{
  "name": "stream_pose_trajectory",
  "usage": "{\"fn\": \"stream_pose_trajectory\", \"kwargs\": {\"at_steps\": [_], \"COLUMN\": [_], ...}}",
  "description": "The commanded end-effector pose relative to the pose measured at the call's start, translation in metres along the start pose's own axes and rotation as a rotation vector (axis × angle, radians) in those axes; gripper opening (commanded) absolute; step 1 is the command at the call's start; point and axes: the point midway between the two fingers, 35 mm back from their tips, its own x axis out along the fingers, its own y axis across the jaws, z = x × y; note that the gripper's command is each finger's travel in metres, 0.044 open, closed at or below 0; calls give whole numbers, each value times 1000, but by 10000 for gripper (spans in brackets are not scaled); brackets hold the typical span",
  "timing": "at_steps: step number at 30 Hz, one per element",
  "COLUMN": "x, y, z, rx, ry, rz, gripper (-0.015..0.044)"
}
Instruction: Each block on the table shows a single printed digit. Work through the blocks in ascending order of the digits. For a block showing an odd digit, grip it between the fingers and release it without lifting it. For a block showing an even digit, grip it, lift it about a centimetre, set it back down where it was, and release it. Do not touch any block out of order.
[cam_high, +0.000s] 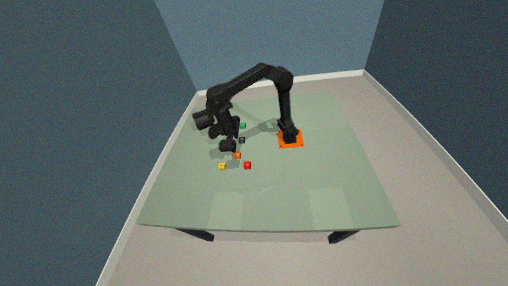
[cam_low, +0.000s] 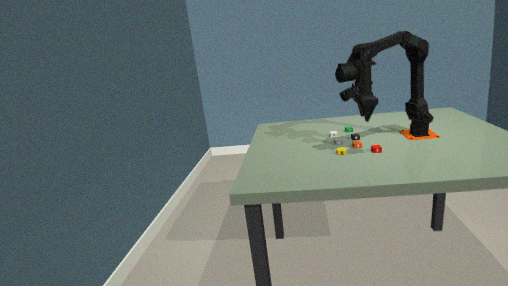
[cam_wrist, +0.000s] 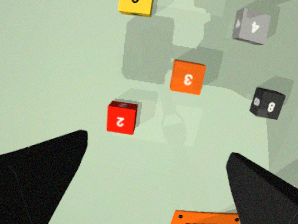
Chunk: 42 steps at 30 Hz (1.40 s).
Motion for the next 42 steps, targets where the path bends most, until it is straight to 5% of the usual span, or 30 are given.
{"fn": "stream_pose_trajectory", "kwargs": {"at_steps": [1,24,38,42], "x": [-2,-3,-7,-6], "y": [28,30,40,39], "z": [-35,-35,99,105], "rx": [-6,-6,-6,-6], "ry": [-5,-5,-17,-17], "rz": [9,9,9,9], "gripper": [400,400,400,400]}}
